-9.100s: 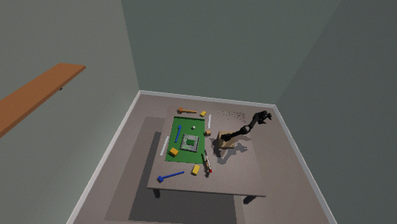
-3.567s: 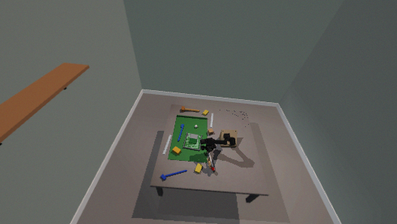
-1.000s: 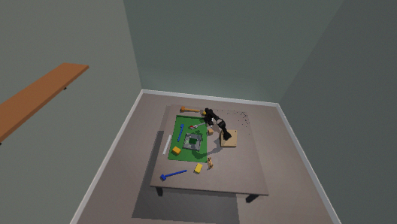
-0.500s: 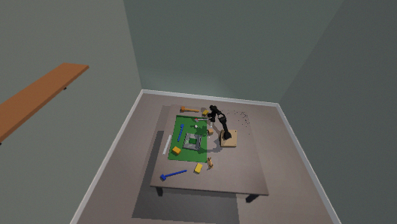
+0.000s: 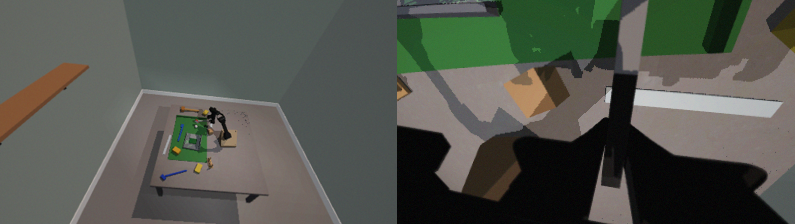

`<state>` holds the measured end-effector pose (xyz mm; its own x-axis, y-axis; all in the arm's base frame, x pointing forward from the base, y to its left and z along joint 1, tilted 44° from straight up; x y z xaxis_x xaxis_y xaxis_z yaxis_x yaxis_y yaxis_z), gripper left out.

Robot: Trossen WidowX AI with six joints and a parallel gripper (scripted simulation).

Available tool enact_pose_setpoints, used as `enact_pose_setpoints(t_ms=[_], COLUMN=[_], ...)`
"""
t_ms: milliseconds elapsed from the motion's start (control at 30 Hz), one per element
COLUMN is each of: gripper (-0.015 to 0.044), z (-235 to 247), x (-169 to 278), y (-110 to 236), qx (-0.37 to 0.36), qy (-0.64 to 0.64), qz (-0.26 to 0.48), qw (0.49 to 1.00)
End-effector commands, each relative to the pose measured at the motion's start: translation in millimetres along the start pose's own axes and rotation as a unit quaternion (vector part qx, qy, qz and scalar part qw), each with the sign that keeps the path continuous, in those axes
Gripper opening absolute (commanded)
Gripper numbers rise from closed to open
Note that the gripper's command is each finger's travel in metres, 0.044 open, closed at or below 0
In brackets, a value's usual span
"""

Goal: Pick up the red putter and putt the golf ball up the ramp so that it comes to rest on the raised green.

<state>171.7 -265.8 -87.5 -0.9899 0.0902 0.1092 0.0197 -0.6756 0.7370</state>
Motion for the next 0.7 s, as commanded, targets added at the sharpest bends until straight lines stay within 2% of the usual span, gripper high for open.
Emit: enact_pose_setpoints(t_ms=[0,667], gripper=[0.0000,0.0000], z=[0,0], x=[-1,-1], y=[-2,-30], qx=[0.003,0.002], qy=[-0.001,0.000], qz=[-0.009,-0.009], qw=[1.000,1.000])
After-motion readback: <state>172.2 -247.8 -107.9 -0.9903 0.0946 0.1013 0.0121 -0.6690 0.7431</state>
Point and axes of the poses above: the point midway between the two fingers, 35 mm back from their tips, its own y axis back along the fingers, its own z axis across the jaws, x = y × z, the point moved 10 cm from there along y, back along the fingers, and after that the axes turned 1 degree about y, right-handed, at the moved point
